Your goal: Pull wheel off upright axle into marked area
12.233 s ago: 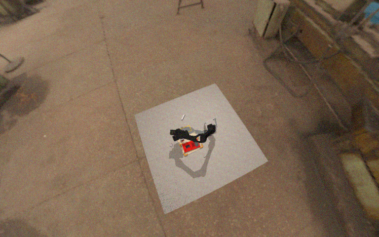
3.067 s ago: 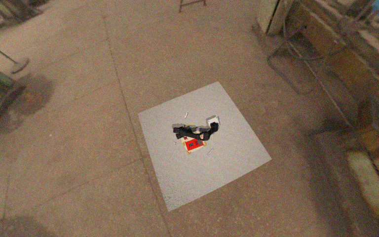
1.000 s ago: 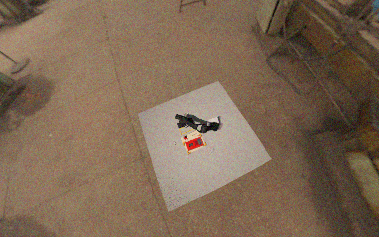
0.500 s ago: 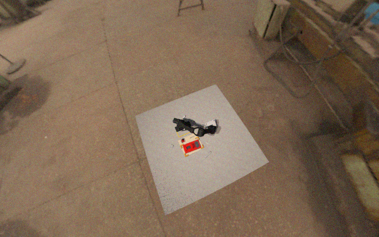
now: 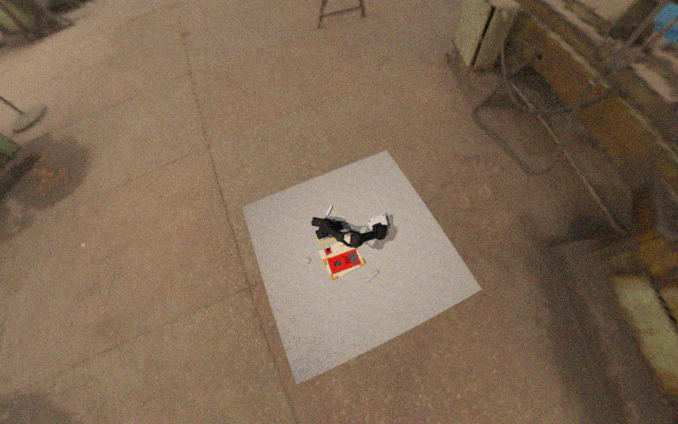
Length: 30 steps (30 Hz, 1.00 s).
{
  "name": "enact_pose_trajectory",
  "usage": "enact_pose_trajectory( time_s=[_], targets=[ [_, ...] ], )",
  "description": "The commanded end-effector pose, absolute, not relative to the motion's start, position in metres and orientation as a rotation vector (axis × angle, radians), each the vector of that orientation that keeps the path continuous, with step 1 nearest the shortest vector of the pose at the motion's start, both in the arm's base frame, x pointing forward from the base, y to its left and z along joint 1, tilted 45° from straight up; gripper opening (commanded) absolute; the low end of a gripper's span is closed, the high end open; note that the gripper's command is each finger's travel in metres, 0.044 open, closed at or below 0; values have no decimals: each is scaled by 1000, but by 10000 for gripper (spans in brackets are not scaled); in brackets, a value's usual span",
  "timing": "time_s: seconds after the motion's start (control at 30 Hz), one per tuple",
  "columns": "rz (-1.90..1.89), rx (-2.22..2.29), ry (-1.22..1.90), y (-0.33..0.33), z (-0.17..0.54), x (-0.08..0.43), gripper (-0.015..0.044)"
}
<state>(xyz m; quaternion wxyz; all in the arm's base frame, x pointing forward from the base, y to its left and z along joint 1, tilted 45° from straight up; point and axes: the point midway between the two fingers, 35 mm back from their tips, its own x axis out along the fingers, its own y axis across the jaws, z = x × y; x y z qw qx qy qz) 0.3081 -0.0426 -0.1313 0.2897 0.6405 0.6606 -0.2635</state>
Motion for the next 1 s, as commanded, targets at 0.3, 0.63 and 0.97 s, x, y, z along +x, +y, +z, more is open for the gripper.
enact_pose_trajectory(
  time_s=[0.3, 0.63, 0.97],
  targets=[
    [-703, 1707, 1765, -44, -130, 308, 289],
    [-705, 1715, 1757, -85, -88, 309, 300],
    [-714, 1717, 1753, -94, -58, 261, 440]
  ],
)
